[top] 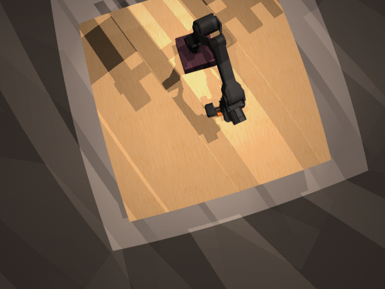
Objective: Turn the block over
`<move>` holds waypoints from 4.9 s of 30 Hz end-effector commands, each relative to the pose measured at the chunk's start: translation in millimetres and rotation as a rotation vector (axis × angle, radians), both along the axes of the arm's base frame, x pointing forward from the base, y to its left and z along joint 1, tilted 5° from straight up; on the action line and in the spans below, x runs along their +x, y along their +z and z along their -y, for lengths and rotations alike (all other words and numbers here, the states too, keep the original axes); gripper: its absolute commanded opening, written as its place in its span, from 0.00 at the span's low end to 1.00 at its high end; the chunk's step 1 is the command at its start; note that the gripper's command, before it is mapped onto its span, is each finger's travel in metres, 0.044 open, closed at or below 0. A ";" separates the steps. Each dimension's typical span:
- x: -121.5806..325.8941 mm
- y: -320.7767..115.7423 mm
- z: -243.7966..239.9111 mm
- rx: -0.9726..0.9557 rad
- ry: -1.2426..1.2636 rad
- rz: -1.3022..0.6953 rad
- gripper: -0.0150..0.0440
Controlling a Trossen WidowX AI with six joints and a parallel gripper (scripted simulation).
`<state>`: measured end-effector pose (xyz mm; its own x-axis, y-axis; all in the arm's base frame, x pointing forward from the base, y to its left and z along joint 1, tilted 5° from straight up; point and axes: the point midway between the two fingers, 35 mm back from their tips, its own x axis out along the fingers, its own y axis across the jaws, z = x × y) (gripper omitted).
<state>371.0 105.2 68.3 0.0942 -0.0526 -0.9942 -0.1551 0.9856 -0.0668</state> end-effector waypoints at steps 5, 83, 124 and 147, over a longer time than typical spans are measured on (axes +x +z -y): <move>0.4 -20.9 0.9 0.002 0.002 -0.004 1.00; 4.2 -33.3 -0.1 0.039 0.022 0.237 0.25; 10.4 -64.8 -1.6 0.129 0.060 0.775 0.25; -4.4 -62.2 4.3 0.167 0.073 1.042 0.25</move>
<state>368.2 101.7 4.4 0.8952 0.1185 -0.4295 -0.1598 0.9853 -0.0612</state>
